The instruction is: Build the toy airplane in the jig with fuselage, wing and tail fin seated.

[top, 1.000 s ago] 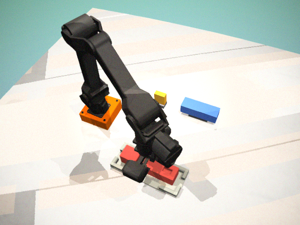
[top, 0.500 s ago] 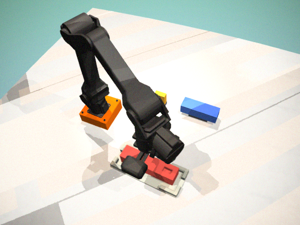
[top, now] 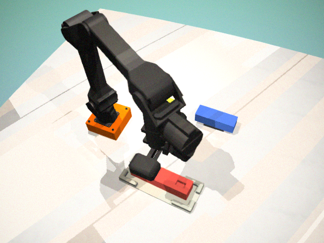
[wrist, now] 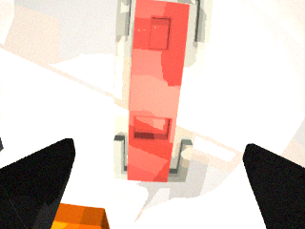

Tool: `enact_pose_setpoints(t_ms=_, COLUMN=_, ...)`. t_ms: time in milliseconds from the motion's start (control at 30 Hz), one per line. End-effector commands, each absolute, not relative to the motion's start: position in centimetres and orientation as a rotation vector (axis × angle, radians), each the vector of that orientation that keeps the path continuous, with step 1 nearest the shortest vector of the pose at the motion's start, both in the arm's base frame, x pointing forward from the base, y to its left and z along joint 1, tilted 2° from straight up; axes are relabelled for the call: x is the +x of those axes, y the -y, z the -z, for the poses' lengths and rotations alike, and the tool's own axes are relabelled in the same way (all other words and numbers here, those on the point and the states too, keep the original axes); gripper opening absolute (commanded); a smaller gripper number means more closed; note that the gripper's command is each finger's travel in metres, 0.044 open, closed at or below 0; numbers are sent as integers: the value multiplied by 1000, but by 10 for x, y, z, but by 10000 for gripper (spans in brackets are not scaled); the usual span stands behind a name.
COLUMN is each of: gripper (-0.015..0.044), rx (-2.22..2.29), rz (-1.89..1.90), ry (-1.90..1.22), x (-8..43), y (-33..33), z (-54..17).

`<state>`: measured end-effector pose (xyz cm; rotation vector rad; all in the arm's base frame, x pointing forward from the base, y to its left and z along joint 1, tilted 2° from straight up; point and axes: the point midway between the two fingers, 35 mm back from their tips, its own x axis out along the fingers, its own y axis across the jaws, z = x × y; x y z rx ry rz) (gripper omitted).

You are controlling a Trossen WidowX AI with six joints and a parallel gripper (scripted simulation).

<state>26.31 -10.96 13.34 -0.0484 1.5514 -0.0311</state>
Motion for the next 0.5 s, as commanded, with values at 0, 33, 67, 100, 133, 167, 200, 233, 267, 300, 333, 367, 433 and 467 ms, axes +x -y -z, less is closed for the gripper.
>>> enact_pose_setpoints(t_ms=0, gripper=440, rx=-57, rz=20, ry=-1549, x=274, y=96, z=-133)
enact_pose_setpoints(t_ms=33, gripper=440, rx=-58, rz=19, ry=-1548, x=280, y=87, z=-133)
enact_pose_setpoints(t_ms=67, gripper=440, rx=-59, rz=17, ry=-1546, x=287, y=76, z=-132)
enact_pose_setpoints(t_ms=100, gripper=440, rx=-61, rz=16, ry=-1545, x=294, y=62, z=-131)
enact_pose_setpoints(t_ms=133, gripper=440, rx=-63, rz=14, ry=-1543, x=300, y=49, z=-130)
enact_pose_setpoints(t_ms=167, gripper=440, rx=-64, rz=12, ry=-1541, x=306, y=34, z=-129)
enact_pose_setpoints(t_ms=200, gripper=440, rx=-66, rz=11, ry=-1540, x=311, y=20, z=-128)
enact_pose_setpoints(t_ms=233, gripper=440, rx=-63, rz=10, ry=-1540, x=316, y=5, z=-127)
enact_pose_setpoints(t_ms=267, gripper=440, rx=-59, rz=9, ry=-1540, x=320, y=-11, z=-125)
enact_pose_setpoints(t_ms=300, gripper=440, rx=-56, rz=8, ry=-1540, x=324, y=-27, z=-124)
enact_pose_setpoints(t_ms=333, gripper=440, rx=-54, rz=7, ry=-1541, x=327, y=-43, z=-122)
enact_pose_setpoints(t_ms=367, gripper=440, rx=-51, rz=7, ry=-1541, x=329, y=-60, z=-121)
enact_pose_setpoints(t_ms=433, gripper=440, rx=-46, rz=6, ry=-1543, x=330, y=-94, z=-117)
enact_pose_setpoints(t_ms=467, gripper=440, rx=-43, rz=6, ry=-1544, x=330, y=-112, z=-115)
